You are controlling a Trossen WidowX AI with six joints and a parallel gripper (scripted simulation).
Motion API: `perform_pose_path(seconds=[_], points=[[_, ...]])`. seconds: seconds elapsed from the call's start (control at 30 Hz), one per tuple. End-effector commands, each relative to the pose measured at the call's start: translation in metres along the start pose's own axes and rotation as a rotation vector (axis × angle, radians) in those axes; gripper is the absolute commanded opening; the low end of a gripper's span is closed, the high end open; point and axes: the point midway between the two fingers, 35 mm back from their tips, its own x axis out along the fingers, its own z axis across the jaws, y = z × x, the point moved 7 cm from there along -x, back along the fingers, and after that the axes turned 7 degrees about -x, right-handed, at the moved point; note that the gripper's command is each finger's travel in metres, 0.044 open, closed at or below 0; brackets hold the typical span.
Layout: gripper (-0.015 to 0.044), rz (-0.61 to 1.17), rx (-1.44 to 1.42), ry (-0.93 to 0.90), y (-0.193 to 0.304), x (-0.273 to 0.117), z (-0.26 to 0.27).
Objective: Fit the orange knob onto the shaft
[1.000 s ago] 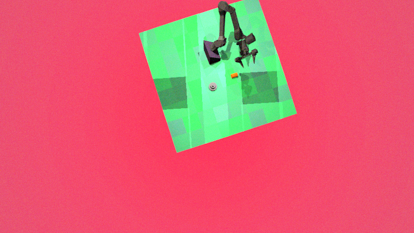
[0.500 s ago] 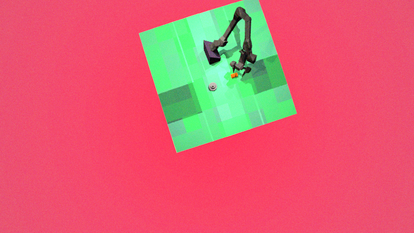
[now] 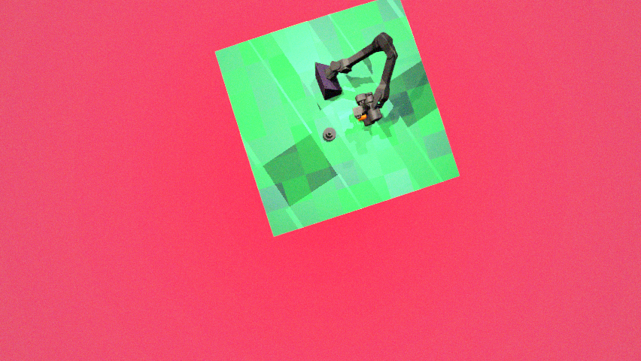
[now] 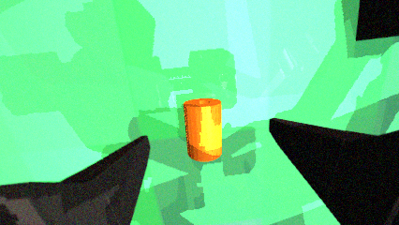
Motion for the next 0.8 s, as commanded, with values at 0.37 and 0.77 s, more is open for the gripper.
perform_pose_path(seconds=[0.37, 0.77], points=[[0.0440, 0.058, 0.057, 0.015, 0.000, 0.022, 0.003], [0.0440, 0.058, 0.057, 0.015, 0.000, 0.035, 0.004]])
